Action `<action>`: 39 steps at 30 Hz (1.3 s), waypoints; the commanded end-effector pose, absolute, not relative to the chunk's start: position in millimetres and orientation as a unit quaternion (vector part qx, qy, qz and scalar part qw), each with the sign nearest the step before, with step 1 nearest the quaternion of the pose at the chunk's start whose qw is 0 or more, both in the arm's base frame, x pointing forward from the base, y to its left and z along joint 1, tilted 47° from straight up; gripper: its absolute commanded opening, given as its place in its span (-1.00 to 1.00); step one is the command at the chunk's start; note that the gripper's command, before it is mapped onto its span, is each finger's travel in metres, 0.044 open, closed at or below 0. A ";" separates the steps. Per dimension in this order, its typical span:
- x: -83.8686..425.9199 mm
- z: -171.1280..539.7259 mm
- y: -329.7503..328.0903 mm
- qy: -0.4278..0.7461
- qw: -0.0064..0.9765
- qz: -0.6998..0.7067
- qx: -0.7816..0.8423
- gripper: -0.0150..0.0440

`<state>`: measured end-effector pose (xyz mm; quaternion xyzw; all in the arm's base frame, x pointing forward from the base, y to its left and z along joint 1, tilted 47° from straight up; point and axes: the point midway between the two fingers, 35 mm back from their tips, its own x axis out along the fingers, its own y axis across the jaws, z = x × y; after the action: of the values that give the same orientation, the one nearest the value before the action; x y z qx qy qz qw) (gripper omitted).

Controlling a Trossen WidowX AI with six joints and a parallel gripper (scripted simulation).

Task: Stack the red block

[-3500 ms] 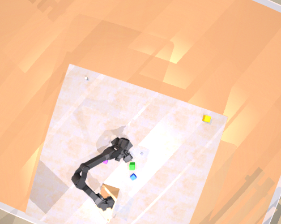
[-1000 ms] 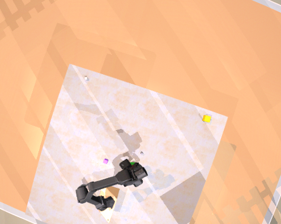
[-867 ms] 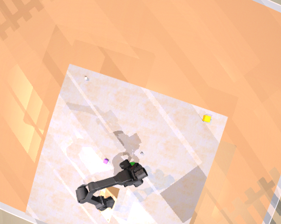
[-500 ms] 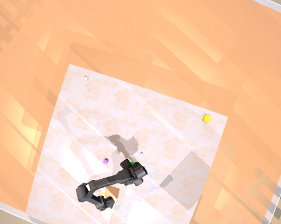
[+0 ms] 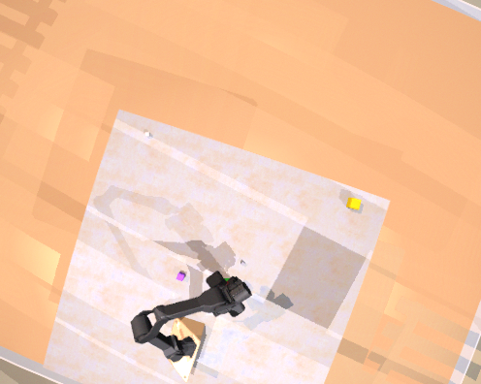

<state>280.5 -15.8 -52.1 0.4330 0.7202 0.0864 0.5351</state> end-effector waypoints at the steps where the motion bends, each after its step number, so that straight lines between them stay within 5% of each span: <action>1: 278.9 -52.7 -13.9 0.721 0.532 0.086 0.437 -0.49; 29: 279.2 -50.0 -16.8 0.721 0.532 0.086 0.436 -0.49; 39: 279.2 -53.1 -14.5 0.721 0.533 0.085 0.435 0.40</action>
<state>279.0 -14.6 -52.8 0.4350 0.7209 0.0854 0.5326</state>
